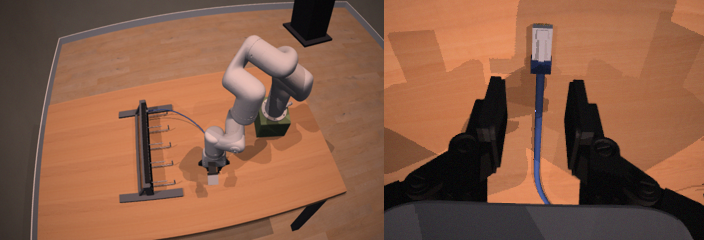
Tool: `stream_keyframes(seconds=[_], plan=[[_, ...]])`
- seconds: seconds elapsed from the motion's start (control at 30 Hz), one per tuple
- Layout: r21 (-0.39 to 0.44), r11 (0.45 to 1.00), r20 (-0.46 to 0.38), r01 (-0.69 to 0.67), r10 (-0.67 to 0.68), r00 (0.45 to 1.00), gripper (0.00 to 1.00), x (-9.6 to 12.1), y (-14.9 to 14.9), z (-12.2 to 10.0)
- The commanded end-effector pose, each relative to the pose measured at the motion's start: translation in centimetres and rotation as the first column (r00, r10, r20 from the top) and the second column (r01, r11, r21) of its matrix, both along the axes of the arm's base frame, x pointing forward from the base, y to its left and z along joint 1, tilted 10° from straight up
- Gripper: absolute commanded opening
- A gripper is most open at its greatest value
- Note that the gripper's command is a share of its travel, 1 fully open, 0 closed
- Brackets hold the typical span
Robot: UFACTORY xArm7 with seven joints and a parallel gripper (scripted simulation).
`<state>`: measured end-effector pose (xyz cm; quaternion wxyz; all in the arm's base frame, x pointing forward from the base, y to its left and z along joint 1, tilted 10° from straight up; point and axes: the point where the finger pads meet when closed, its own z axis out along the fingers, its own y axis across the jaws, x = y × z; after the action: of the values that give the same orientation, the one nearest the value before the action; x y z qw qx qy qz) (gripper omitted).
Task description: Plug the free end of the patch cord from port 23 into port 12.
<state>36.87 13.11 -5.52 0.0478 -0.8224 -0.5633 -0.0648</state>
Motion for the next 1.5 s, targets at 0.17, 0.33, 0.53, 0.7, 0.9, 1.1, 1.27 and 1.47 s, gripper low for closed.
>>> stream_keyframes(seconds=[0.17, 0.33, 0.53, 0.7, 0.9, 1.1, 1.27, 1.47], plan=[[0.004, 1.0, 0.006, 0.0, 0.0, 1.0, 0.38, 0.3, 0.3, -1.5], [0.004, 1.0, 0.006, 0.0, 0.0, 1.0, 0.38, 0.3, 0.4, -2.1], [0.004, 1.0, 0.006, 0.0, 0.0, 1.0, 0.38, 0.3, 0.4, -2.4], [0.004, 1.0, 0.006, 0.0, 0.0, 1.0, 0.38, 0.3, 0.4, -2.4], [0.004, 1.0, 0.006, 0.0, 0.0, 1.0, 0.38, 0.3, 0.4, -2.4], [0.004, 1.0, 0.006, 0.0, 0.0, 1.0, 0.38, 0.3, 0.4, -2.4], [0.004, 1.0, 0.006, 0.0, 0.0, 1.0, 0.38, 0.3, 0.4, -2.4], [0.004, 1.0, 0.006, 0.0, 0.0, 1.0, 0.38, 0.4, 0.4, -2.4]])
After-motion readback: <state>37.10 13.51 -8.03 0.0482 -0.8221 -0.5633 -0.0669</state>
